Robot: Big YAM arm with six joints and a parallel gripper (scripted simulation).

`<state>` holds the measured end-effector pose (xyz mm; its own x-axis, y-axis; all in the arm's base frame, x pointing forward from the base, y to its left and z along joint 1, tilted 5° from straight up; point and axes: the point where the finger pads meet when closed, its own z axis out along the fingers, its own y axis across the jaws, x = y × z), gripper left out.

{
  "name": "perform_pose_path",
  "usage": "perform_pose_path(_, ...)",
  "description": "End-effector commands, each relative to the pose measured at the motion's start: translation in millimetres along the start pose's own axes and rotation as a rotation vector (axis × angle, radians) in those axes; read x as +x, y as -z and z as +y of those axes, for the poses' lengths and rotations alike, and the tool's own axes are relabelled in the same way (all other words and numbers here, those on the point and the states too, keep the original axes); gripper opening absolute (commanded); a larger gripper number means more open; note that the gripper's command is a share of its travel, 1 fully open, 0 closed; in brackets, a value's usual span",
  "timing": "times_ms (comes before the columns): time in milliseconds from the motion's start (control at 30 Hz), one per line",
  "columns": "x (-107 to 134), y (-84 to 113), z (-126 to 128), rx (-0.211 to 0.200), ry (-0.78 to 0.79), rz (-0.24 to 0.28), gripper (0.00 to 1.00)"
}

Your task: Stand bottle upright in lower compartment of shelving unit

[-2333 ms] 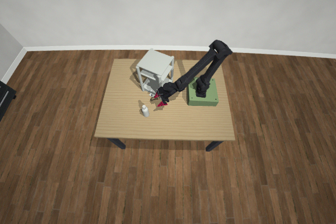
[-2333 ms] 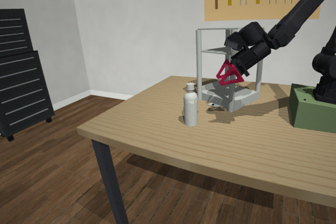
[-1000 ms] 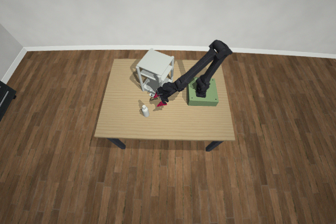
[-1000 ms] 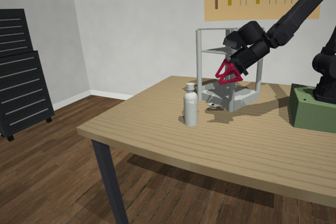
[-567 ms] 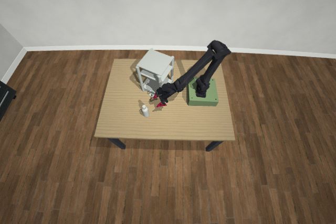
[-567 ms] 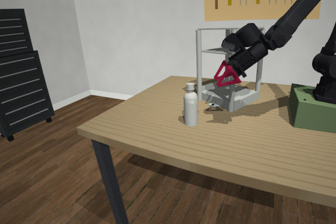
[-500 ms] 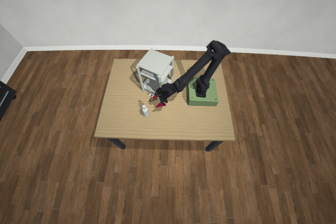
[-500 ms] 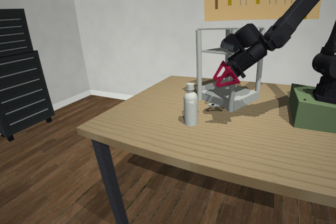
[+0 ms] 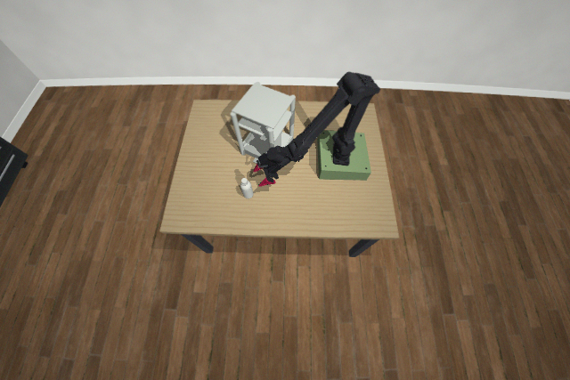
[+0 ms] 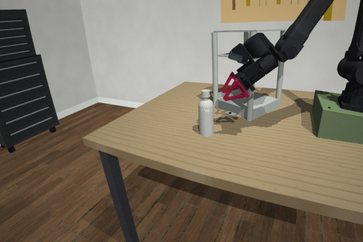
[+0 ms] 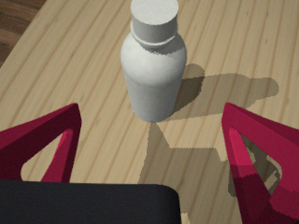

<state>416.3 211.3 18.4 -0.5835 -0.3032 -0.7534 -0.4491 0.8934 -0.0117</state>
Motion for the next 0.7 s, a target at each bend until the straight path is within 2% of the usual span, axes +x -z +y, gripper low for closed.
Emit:
perform_pose_path(0, -38.9, -19.9, -2.9, 0.003, 0.0, -0.075, 0.88)
perform_pose_path(100, -38.7, -23.7, -3.3, 0.003, 0.0, -0.075, 0.88)
perform_pose_path(533, -36.5, -69.4, -6.5, 0.008, 0.002, -0.071, 0.88)
perform_pose_path(667, -36.2, -74.5, -6.6, 0.008, 0.002, -0.07, 0.88)
